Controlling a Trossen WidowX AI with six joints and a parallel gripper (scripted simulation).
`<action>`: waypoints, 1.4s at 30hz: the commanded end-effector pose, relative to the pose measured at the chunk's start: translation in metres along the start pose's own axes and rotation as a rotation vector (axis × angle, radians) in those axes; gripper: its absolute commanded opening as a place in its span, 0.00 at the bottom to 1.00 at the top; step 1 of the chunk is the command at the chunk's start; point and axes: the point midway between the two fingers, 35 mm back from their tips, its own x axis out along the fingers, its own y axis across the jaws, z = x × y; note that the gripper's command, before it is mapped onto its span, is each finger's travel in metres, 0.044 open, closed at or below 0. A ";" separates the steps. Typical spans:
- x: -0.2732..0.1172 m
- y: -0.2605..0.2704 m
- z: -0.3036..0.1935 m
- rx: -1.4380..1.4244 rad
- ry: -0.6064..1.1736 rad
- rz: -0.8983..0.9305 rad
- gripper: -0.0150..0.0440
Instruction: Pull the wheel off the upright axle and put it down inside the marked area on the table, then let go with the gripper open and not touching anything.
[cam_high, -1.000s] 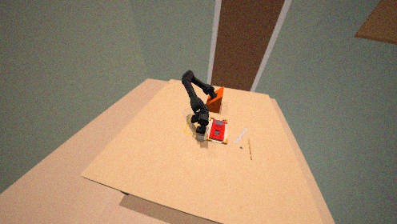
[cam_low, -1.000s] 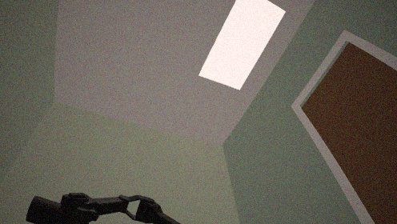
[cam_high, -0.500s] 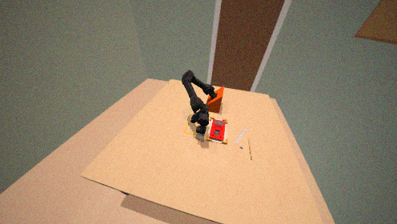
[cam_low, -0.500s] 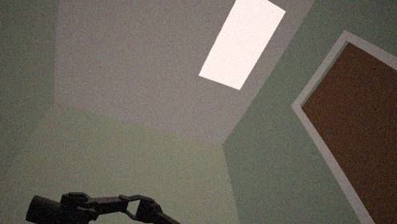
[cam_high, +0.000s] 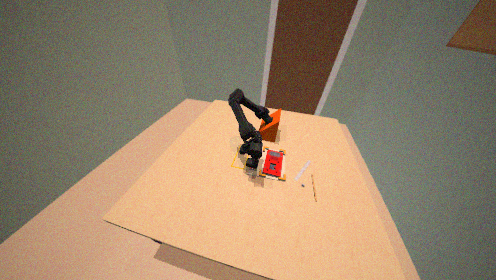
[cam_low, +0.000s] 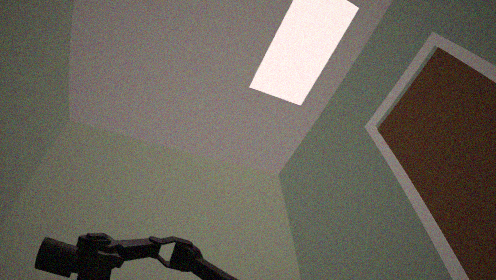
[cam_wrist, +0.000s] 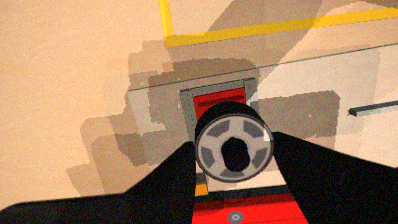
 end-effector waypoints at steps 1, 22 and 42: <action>-0.008 -0.001 -0.002 -0.013 0.000 0.006 0.25; -0.015 -0.001 -0.003 -0.013 0.000 0.007 0.25; -0.021 -0.001 -0.003 -0.014 -0.001 0.008 0.25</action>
